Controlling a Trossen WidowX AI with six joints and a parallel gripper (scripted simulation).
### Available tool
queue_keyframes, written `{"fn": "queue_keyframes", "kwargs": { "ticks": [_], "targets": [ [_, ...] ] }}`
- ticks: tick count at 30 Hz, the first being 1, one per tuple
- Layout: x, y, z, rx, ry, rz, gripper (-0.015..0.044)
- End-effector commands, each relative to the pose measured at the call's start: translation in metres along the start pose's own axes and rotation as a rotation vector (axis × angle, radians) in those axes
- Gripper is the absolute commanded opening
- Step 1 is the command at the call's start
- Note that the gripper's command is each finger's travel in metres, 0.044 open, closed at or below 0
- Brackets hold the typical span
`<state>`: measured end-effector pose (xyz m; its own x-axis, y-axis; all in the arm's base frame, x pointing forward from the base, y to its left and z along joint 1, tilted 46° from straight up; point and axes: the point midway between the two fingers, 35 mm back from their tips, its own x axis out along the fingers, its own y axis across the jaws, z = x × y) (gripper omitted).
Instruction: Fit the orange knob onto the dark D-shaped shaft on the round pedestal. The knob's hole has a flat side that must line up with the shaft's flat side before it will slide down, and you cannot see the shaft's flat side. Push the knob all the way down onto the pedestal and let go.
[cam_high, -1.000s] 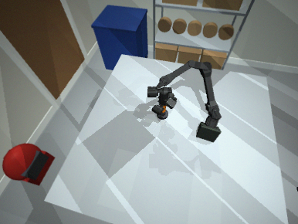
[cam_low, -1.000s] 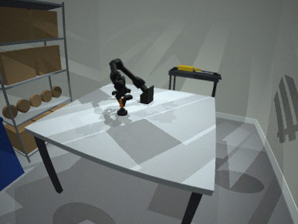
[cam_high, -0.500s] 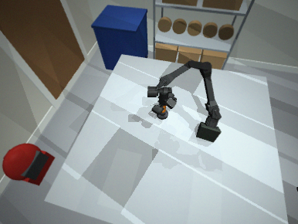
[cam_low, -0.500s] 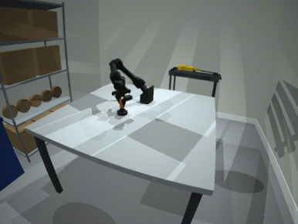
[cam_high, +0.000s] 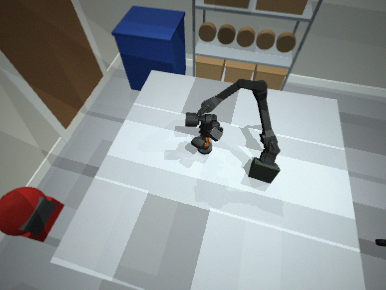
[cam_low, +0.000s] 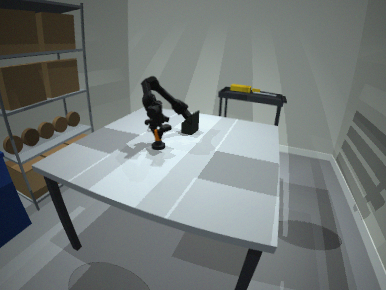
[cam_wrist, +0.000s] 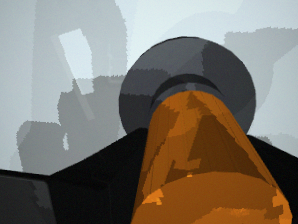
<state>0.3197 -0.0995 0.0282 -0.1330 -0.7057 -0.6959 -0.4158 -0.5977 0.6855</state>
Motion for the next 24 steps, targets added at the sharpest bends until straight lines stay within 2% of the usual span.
{"fn": "queue_keyframes", "kwargs": {
  "ticks": [1, 15, 24],
  "targets": [
    [0.0035, -0.0001, 0.0000, -0.005, 0.003, 0.002, 0.0000],
    [0.0067, -0.0003, 0.0002, 0.001, 0.000, 0.000, 0.0000],
    [0.0067, -0.0003, 0.0002, 0.001, 0.000, 0.000, 0.0236]
  ]
}}
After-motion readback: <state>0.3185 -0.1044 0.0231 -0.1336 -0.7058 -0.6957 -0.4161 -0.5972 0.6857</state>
